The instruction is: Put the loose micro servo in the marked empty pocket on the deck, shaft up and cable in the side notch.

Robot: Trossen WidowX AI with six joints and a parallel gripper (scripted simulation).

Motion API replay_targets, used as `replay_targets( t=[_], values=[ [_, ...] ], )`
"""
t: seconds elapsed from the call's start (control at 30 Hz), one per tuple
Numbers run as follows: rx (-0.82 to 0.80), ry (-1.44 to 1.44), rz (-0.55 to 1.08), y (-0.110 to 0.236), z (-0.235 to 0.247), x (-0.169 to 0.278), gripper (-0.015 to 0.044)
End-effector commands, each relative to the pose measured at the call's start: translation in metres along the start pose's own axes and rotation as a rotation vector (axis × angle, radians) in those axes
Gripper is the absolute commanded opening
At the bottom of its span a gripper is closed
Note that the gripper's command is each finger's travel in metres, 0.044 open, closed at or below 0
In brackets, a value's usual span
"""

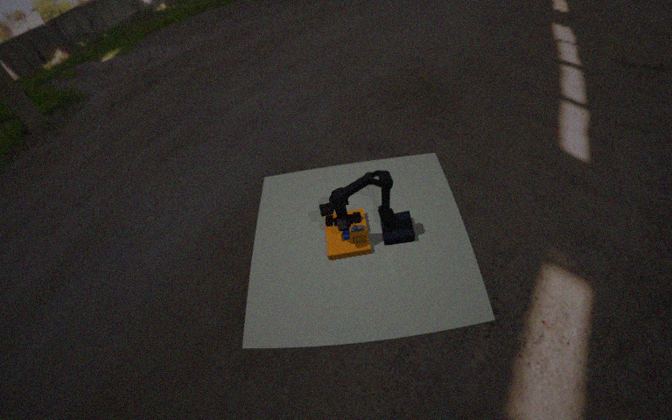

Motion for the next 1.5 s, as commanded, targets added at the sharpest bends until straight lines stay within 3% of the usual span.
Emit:
replay_targets(
  t=[0.0,0.83,1.47],
  values=[
    [0.017,-0.002,0.005,0.004,0.002,0.000,0.0000],
    [0.016,-0.002,0.005,0.004,0.009,0.000,0.0000],
    [0.019,-0.002,0.003,0.005,-0.030,-0.016,0.0000]
  ],
)
Point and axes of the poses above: the point midway between the two fingers, 35 mm back from their tips, its own y axis back along the fingers, its own z axis across the jaws, x = y × z, the point moved 5 cm from there along y, back along the fingers, and after that the axes turned 11 degrees about y, right-handed, at the moved point
